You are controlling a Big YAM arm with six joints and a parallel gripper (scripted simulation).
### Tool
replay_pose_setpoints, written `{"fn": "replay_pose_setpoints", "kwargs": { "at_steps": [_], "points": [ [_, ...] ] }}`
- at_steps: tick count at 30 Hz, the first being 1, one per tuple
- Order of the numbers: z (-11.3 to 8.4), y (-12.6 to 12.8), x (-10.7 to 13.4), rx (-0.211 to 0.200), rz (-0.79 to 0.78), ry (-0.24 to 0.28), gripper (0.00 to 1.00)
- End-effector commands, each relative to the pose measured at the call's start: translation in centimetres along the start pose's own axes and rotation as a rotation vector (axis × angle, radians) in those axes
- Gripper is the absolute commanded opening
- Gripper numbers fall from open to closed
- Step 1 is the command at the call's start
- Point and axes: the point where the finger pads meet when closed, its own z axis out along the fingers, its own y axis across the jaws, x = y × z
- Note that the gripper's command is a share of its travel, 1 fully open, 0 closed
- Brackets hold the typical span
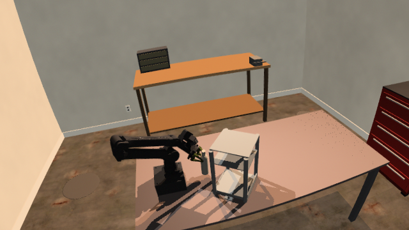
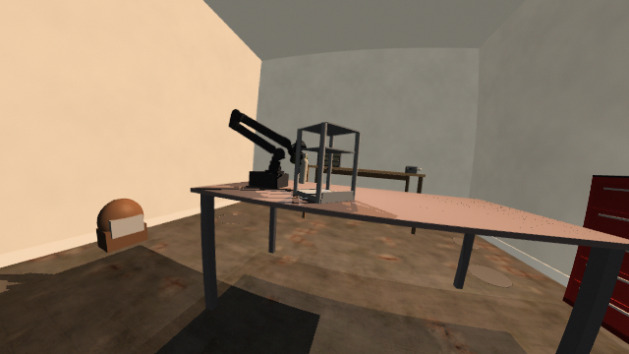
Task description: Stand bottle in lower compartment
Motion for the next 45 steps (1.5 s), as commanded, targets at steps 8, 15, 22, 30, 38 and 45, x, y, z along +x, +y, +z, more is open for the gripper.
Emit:
{"fn": "replay_pose_setpoints", "kwargs": {
  "at_steps": [8,15,22,30,38,45],
  "points": [
    [4.0,0.4,-3.2,-0.001,0.024,-0.031,0.34],
    [4.8,0.7,-4.4,-0.004,0.033,-0.042,0.34],
    [4.9,1.2,-5.3,-0.010,0.044,-0.055,0.34],
    [4.9,1.3,-5.7,-0.011,0.048,-0.059,0.34],
    [4.9,1.3,-5.7,-0.012,0.051,-0.060,0.34],
    [4.9,1.3,-5.8,-0.012,0.053,-0.061,0.34]
  ]
}}
